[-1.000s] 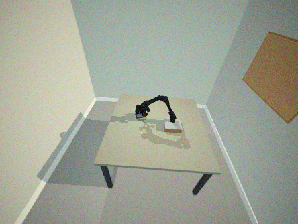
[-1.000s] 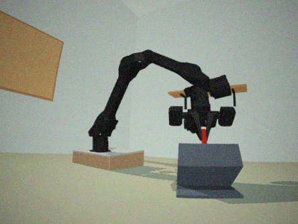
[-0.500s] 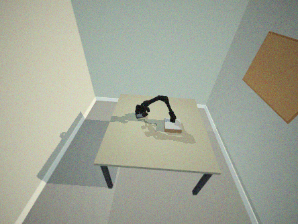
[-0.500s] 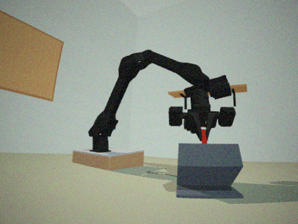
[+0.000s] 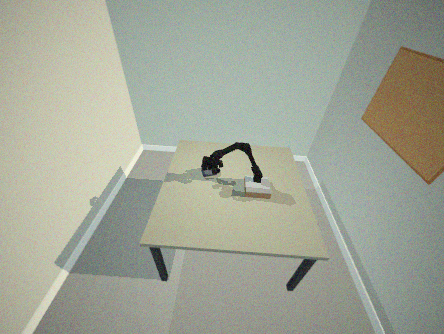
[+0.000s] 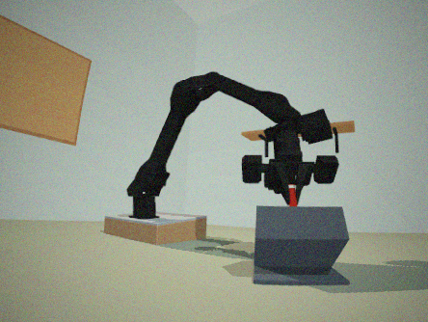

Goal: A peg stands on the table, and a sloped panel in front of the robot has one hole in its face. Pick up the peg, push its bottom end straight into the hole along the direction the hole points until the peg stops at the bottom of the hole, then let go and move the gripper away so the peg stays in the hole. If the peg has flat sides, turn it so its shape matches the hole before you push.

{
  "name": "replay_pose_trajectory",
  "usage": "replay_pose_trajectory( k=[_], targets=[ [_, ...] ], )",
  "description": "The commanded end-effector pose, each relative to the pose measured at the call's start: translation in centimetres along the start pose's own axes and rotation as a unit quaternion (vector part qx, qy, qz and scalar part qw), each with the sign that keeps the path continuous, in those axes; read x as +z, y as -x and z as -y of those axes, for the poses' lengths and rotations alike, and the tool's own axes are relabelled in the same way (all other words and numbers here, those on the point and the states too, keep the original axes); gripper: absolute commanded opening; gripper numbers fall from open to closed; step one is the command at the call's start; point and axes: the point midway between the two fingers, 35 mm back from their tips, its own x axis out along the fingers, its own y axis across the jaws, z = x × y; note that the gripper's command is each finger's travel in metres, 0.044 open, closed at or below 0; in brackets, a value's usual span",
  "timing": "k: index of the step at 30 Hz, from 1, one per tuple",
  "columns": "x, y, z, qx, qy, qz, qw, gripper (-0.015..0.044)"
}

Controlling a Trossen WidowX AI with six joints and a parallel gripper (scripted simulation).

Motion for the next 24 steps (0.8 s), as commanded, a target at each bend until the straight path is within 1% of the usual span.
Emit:
replay_pose_trajectory(
  k=[1, 24],
  targets=[
    [0.1, -0.3, 0.0, 0.000, 0.002, 0.001, 1.000, 0.0000],
    [0.0, -1.4, 0.0, 0.000, 0.002, 0.000, 1.000, 0.0000]
  ],
)
